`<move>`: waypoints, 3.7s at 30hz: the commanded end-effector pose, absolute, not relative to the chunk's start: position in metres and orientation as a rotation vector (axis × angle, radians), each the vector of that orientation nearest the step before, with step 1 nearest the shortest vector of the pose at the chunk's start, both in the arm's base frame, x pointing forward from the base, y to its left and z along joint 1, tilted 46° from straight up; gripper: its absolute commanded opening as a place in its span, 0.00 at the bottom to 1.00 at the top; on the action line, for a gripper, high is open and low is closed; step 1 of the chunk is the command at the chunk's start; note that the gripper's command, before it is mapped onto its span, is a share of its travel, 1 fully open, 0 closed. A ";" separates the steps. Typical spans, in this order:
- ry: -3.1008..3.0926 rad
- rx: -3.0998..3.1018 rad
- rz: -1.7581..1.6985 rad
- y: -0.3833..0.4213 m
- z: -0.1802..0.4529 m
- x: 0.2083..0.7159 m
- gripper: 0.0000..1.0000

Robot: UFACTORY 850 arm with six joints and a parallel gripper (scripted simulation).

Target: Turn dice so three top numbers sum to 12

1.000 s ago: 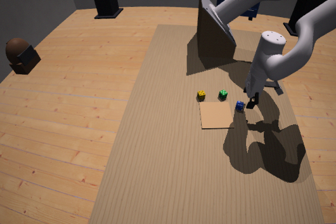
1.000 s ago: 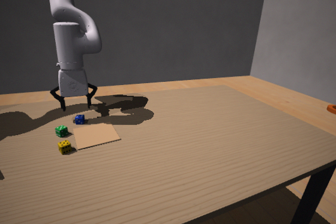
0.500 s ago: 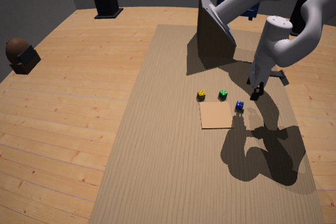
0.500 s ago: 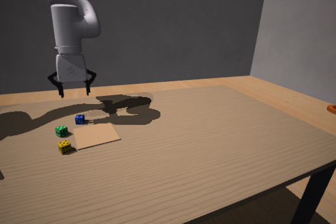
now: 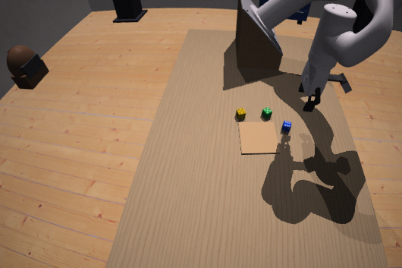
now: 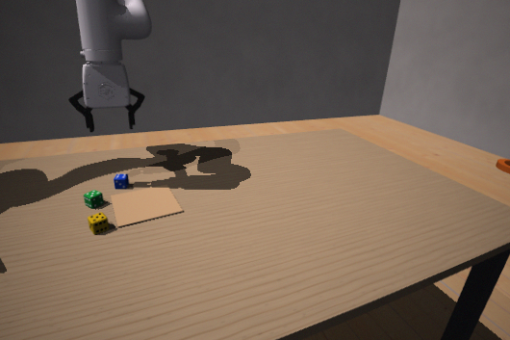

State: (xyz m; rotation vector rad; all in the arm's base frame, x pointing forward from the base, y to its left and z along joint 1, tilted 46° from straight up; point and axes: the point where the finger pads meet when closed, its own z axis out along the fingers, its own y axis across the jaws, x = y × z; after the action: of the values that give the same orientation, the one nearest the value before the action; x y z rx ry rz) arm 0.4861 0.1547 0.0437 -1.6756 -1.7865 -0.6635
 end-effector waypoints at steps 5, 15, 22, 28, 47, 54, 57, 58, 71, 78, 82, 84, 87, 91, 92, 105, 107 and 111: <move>-1.796 -1.670 -0.669 0.150 0.041 0.487 1.00; -2.018 -1.474 -0.762 0.058 -0.051 0.477 1.00; -2.115 -1.361 -0.815 0.017 -0.097 0.460 1.00; -2.137 -1.334 -0.828 0.008 -0.107 0.455 1.00; -2.138 -1.335 -0.823 0.038 -0.136 0.449 1.00; -2.139 -1.335 -0.822 0.040 -0.138 0.448 0.47; -2.139 -1.335 -0.822 0.040 -0.138 0.448 0.47; -2.139 -1.335 -0.822 0.040 -0.138 0.448 0.47; -2.139 -1.335 -0.822 0.040 -0.138 0.448 0.47; -2.139 -1.335 -0.822 0.040 -0.138 0.448 0.47; -2.139 -1.335 -0.822 0.040 -0.138 0.448 0.47; -2.139 -1.335 -0.822 0.040 -0.138 0.448 0.47; -2.139 -1.335 -0.822 0.040 -0.138 0.448 0.47; -2.138 -1.335 -0.823 0.040 -0.139 0.448 0.47; -2.138 -1.335 -0.823 0.041 -0.139 0.448 0.47; -2.137 -1.334 -0.829 0.046 -0.143 0.448 0.47; -2.137 -1.334 -0.829 0.048 -0.145 0.448 0.47; -2.137 -1.334 -0.829 0.052 -0.149 0.447 0.47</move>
State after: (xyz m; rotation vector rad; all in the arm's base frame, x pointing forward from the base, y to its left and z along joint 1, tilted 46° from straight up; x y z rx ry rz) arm 0.4467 0.0494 -0.1468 -1.3329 -2.1359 -0.8275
